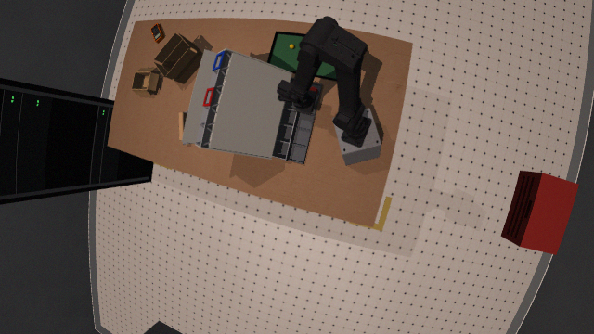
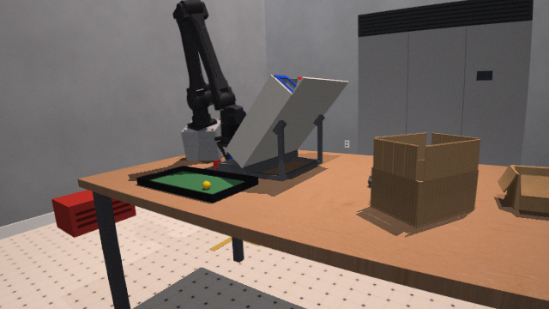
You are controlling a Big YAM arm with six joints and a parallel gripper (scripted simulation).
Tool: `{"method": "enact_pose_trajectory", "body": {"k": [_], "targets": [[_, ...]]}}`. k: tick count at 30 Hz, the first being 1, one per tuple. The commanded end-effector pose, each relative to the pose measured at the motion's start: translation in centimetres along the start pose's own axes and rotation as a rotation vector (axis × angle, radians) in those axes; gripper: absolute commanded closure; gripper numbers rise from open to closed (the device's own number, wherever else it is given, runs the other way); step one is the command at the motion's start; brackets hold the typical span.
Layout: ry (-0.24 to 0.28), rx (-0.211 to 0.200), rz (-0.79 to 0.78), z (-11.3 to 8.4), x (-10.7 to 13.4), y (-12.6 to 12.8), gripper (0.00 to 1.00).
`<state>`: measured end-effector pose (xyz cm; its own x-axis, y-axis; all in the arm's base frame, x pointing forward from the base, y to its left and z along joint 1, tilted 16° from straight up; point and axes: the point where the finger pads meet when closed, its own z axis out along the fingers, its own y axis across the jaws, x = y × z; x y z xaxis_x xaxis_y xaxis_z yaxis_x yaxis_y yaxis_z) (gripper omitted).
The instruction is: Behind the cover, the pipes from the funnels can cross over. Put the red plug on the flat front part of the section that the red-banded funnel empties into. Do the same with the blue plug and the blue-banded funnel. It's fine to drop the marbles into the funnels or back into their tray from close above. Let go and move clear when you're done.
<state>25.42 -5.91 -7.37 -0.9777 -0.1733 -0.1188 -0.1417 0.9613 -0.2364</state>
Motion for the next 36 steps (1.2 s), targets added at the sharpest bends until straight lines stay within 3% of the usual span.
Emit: {"method": "enact_pose_trajectory", "body": {"k": [1,12,14,36], "targets": [[-0.004,0.0,0.001,0.5,0.05,-0.25,1.0],[-0.009,0.002,0.002,0.82,-0.13,-0.31,1.0],[-0.03,0.008,0.005,0.38,-0.66,-0.46,1.0],[-0.029,0.007,0.005,0.41,-0.63,-0.45,1.0]]}}
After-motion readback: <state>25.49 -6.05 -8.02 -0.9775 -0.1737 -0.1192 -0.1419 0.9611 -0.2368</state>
